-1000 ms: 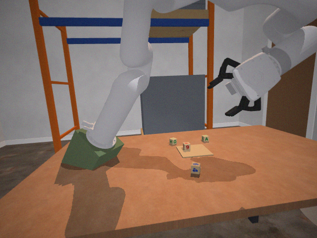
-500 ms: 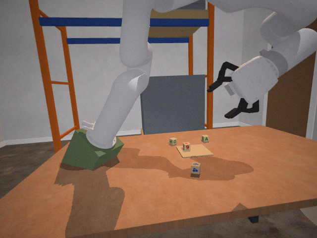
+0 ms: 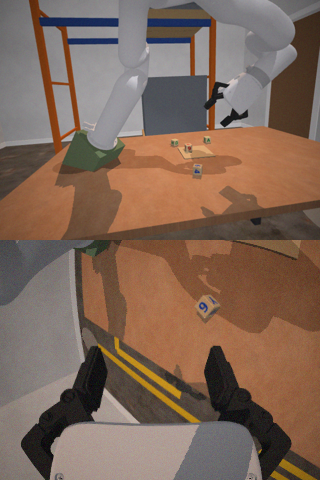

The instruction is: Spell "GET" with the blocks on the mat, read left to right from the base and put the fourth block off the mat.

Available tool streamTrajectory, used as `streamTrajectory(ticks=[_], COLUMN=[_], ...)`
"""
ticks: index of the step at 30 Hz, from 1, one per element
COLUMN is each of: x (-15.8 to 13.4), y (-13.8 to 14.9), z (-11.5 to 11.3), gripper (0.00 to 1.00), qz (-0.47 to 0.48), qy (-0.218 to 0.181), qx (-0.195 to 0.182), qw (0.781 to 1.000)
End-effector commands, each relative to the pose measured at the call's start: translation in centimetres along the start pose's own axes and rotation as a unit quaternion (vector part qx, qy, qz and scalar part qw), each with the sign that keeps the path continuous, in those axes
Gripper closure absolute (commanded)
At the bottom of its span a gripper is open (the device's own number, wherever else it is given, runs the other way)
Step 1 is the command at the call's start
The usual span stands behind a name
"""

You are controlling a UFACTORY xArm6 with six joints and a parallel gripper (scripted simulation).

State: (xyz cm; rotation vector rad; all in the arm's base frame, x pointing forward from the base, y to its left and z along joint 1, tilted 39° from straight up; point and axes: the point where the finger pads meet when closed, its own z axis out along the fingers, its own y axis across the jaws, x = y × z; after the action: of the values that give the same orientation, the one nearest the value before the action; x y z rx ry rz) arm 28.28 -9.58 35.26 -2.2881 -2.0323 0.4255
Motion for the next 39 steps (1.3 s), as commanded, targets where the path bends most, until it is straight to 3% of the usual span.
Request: streamTrajectory(ticks=[1,7,9,10,15,16,19,22,24,26,27,30,31,33,34,39], x=[4.1,8.2,8.2,10.3,12.4,14.3,16.3,17.4,19.7,19.7,21.5,21.8,23.8,23.8,25.4,26.9], y=[2.5,4.0,4.0,4.6,5.0,5.3,5.6,5.6,5.7,5.7,5.6,5.6,5.4,5.4,5.2,4.8], z=[1.3,2.4,2.4,3.0,3.6,4.1,4.6,4.9,5.6,5.6,6.1,6.2,6.9,6.9,7.6,8.3], gripper=[0.0,0.0,0.0,0.0,0.0,0.0,0.0,0.0,0.0,0.0,0.0,0.0,0.0,0.0,0.0,0.0], qz=[-0.048,-0.086,-0.086,-0.104,-0.12,-0.133,-0.146,-0.153,-0.165,-0.165,-0.174,-0.175,-0.182,-0.182,-0.186,-0.189], qy=[0.024,0.052,0.052,0.068,0.083,0.098,0.113,0.122,0.142,0.142,0.159,0.162,0.18,0.18,0.196,0.212], qx=[-0.046,-0.083,-0.083,-0.101,-0.118,-0.135,-0.151,-0.16,-0.179,-0.179,-0.196,-0.198,-0.216,-0.216,-0.231,-0.247], qw=[0.998,0.991,0.991,0.987,0.982,0.977,0.971,0.968,0.959,0.959,0.952,0.951,0.942,0.942,0.935,0.927])
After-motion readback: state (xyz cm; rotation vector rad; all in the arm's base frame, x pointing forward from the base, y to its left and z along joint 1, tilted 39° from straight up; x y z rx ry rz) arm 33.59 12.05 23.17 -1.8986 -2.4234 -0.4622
